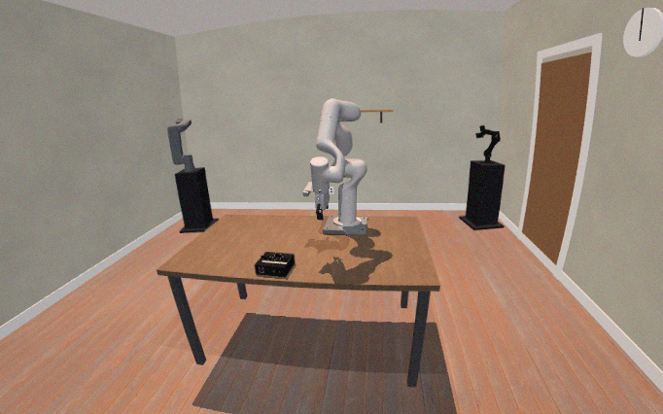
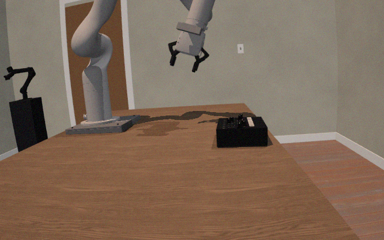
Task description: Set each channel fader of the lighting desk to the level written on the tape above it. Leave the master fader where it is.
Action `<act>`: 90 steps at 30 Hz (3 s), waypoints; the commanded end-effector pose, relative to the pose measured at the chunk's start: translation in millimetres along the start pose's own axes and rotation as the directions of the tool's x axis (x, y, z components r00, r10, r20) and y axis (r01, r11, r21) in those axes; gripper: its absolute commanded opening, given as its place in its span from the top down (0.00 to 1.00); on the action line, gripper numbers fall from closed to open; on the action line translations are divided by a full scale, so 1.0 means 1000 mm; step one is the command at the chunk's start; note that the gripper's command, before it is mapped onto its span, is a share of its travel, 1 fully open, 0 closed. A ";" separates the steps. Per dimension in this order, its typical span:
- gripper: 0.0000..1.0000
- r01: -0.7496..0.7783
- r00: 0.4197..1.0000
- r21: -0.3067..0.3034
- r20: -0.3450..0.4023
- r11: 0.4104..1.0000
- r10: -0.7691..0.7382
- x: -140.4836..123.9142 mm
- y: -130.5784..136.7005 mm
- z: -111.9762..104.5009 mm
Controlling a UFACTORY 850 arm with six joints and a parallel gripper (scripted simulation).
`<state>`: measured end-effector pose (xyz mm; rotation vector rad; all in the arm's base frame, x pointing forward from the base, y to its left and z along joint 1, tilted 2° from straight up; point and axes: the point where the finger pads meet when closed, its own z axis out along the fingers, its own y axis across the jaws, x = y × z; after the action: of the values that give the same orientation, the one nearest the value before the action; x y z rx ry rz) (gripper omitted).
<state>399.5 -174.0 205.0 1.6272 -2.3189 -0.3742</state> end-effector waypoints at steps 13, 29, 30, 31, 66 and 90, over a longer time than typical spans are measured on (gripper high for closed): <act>0.00 0.000 1.000 0.002 0.000 1.000 0.000 0.000 0.000 -0.001; 0.00 0.076 0.994 0.175 0.070 0.982 -0.089 0.077 -0.127 -0.016; 0.00 0.076 0.994 0.175 0.070 0.982 -0.089 0.077 -0.127 -0.016; 0.00 0.092 0.991 0.223 0.074 0.970 -0.111 0.099 -0.150 -0.017; 0.00 0.180 0.978 0.350 0.036 0.919 -0.205 0.191 -0.228 -0.011; 0.00 0.946 0.309 0.143 -0.131 0.291 -0.942 0.206 -0.197 0.068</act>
<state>488.4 -429.3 94.8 2.8031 -1.3388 -0.2787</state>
